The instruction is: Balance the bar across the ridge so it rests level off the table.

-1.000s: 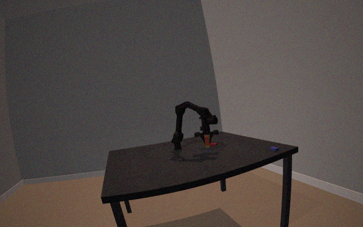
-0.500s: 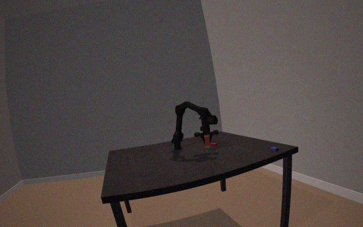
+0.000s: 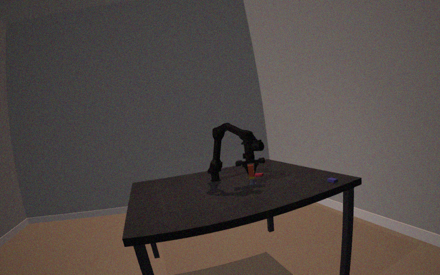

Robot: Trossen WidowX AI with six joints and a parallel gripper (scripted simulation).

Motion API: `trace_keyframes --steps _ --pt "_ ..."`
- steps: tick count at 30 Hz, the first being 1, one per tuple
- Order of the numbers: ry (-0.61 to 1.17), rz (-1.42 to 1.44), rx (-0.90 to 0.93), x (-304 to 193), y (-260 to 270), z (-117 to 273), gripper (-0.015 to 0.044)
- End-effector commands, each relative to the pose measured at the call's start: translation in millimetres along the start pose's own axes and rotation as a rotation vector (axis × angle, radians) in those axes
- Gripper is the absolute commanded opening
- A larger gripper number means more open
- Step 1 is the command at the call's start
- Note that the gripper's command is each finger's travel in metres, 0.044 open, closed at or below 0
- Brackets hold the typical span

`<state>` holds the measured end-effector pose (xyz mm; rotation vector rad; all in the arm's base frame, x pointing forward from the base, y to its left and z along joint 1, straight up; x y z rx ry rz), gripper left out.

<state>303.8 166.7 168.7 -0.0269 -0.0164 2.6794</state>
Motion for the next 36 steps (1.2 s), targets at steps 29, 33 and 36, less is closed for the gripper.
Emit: trace_keyframes --steps 29,33,36 --pt "-0.001 0.004 -0.006 0.2 -0.1 -1.9 0.0000" --pt "-0.001 0.004 -0.006 0.2 0.0 -2.2 0.0000" --pt "-0.001 0.004 -0.006 0.3 0.0 -2.5 0.0000"
Point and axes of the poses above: the point midway between the two fingers, 35 mm back from their tips, its own z axis back along the fingers, its own y axis across the jaws, x = y × z, the point moved 7 cm from there along z, back along the fingers, and after that the axes turned 3 degrees about -z, right-handed, at the moved point
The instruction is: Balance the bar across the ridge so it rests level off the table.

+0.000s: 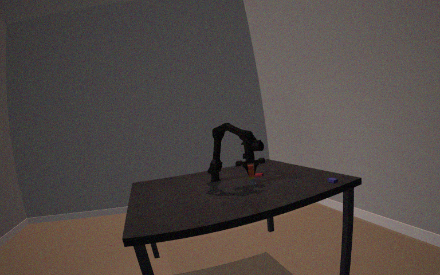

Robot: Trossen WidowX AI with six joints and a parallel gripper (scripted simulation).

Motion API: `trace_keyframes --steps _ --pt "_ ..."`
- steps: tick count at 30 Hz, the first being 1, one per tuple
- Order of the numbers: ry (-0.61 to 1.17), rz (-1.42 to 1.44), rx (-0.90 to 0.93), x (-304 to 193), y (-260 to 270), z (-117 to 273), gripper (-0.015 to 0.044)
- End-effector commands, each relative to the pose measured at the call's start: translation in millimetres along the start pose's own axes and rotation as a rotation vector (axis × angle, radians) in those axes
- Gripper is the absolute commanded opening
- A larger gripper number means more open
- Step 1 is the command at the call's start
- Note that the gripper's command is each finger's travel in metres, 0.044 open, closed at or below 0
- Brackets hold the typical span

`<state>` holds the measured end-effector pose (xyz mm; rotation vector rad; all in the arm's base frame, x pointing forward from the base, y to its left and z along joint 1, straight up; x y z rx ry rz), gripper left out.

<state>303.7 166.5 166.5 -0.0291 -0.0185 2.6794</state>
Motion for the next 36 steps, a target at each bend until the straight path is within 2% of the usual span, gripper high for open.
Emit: trace_keyframes --steps 1,36 --pt "-0.002 0.004 -0.005 0.3 -0.3 -0.3 0.0000" --pt "-0.002 0.004 -0.005 0.8 0.0 -3.3 0.0000"
Point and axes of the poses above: the point midway between the two fingers, 35 mm back from their tips, its own z axis back along the fingers, its own y axis across the jaws, x = y × z, the point moved 7 cm from there along z, back along the fingers, and after that the axes turned 3 degrees about -z, right-handed, at the moved point
